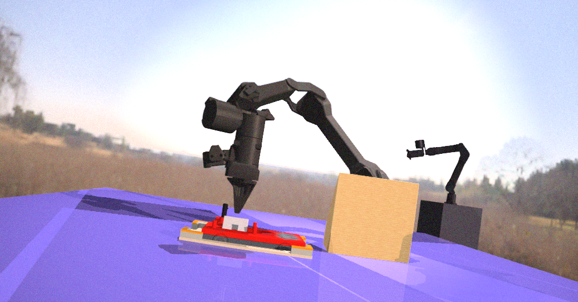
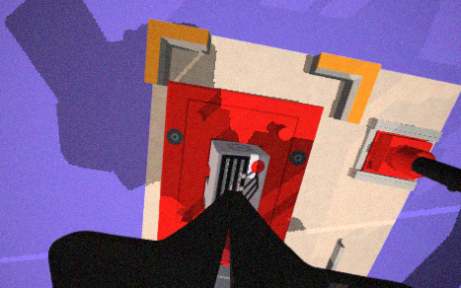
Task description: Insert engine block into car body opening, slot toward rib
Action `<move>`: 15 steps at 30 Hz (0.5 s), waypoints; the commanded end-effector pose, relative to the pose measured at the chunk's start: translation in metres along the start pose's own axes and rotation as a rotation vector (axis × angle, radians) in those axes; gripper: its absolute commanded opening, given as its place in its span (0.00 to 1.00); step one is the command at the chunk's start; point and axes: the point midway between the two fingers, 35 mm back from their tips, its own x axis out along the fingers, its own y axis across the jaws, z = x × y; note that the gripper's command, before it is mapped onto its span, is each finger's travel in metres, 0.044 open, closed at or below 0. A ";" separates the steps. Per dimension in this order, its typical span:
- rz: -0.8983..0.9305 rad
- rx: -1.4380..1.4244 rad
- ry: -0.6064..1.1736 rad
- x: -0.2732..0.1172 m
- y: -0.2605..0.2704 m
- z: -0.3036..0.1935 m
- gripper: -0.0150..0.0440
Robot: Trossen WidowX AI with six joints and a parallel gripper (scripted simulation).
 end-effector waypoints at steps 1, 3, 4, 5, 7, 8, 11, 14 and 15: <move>0.002 0.001 0.002 0.001 0.001 -0.001 0.25; 0.002 0.001 0.002 0.002 0.001 -0.001 0.25; 0.002 0.001 0.002 0.002 0.001 -0.001 0.25; 0.002 0.001 0.002 0.002 0.001 -0.001 0.25; 0.002 0.001 0.002 0.003 0.001 -0.001 0.25; 0.002 0.001 0.002 0.003 0.001 -0.001 0.25; 0.002 0.001 0.002 0.004 0.001 -0.001 0.25; 0.002 0.001 0.002 0.005 0.001 -0.001 0.25; 0.002 0.001 0.002 0.005 0.001 -0.001 0.25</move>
